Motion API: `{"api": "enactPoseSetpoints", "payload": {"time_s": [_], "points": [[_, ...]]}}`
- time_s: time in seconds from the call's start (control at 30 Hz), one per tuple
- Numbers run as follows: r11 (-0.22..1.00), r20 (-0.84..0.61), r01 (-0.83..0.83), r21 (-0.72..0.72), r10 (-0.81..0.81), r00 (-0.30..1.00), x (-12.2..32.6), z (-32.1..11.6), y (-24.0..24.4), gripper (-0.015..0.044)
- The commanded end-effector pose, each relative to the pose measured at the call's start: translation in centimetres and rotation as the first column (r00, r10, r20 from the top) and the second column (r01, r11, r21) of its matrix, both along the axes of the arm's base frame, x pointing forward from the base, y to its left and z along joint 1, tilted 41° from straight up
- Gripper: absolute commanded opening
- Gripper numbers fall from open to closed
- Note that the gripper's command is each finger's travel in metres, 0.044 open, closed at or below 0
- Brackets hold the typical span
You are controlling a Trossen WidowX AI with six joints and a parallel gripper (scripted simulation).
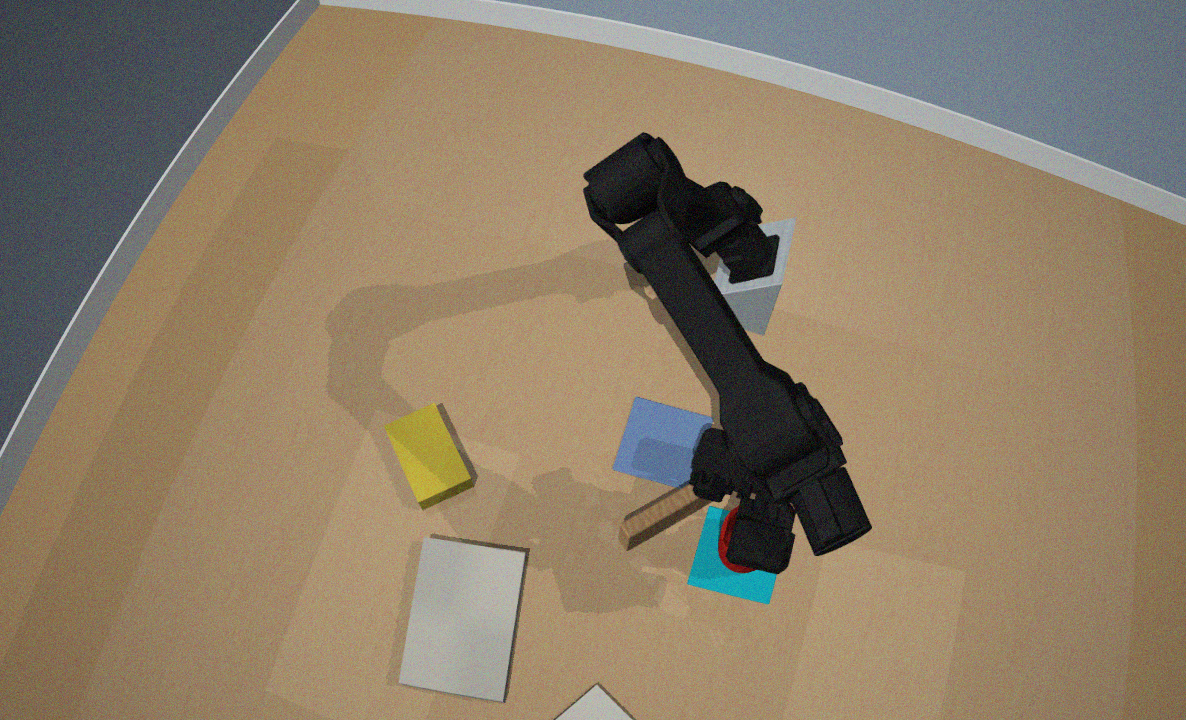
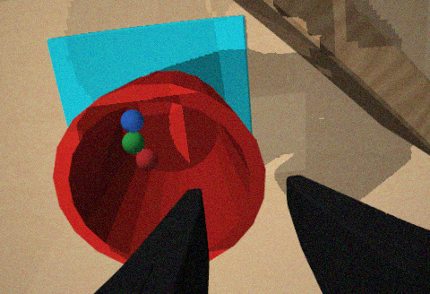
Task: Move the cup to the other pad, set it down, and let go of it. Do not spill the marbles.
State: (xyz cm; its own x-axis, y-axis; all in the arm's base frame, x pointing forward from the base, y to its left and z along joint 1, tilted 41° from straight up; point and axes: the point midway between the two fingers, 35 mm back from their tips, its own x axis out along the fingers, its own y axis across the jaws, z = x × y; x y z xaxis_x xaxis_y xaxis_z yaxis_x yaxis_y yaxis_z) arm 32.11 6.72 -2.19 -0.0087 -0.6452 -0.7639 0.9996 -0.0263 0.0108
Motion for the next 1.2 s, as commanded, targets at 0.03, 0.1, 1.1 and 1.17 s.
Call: {"api": "enactPoseSetpoints", "payload": {"time_s": [0.03,0.1,1.1,1.17], "points": [[1.000,0.000,0.000,0.000,0.000,1.000,0.0,0.1,0.1,0.0154],[1.000,0.000,0.000,0.000,0.000,1.000,0.0,0.1,0.1,0.0206],[1.000,0.000,-0.003,0.002,0.003,1.000,-0.2,4.7,4.0,0.0440],[1.000,0.000,-0.003,0.002,0.003,1.000,-0.2,4.7,4.0,0.0440]]}}
